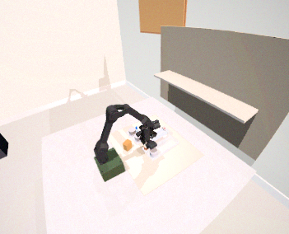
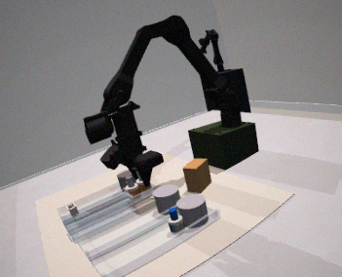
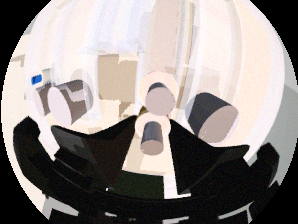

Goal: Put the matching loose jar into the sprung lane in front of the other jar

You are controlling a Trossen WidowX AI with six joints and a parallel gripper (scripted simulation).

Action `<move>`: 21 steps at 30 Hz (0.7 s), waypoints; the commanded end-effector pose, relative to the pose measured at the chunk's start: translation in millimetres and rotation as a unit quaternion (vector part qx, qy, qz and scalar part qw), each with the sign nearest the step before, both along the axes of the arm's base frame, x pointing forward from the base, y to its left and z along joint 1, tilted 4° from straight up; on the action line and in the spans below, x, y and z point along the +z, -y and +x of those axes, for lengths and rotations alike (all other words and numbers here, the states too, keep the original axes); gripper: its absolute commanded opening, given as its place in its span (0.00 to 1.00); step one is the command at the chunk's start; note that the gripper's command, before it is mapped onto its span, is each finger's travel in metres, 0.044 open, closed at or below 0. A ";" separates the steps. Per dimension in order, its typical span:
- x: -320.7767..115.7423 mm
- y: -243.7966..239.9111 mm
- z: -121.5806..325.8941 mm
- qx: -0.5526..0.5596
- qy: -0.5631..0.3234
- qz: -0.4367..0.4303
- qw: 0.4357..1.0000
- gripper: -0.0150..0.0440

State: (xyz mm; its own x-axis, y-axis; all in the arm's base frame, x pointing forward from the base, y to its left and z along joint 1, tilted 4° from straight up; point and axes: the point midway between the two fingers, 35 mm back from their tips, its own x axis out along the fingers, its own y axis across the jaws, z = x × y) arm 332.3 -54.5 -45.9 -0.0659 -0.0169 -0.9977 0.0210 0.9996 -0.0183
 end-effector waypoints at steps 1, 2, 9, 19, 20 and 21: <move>-0.5 0.0 5.8 -0.002 0.013 0.001 1.000 0.25; -0.8 0.0 5.8 -0.002 0.013 0.001 1.000 0.25; -2.6 0.0 5.2 -0.002 0.013 0.001 1.000 0.25; -4.9 0.0 3.6 -0.002 0.013 0.001 1.000 0.25; -4.9 0.0 3.4 -0.002 0.013 0.001 1.000 0.25; -4.9 0.0 3.2 -0.002 0.013 0.001 1.000 0.25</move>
State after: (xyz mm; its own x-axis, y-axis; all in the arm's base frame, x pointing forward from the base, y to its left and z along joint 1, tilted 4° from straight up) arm 331.1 -54.5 -50.8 -0.0628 -0.0173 -0.9979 0.0217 0.9996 -0.0187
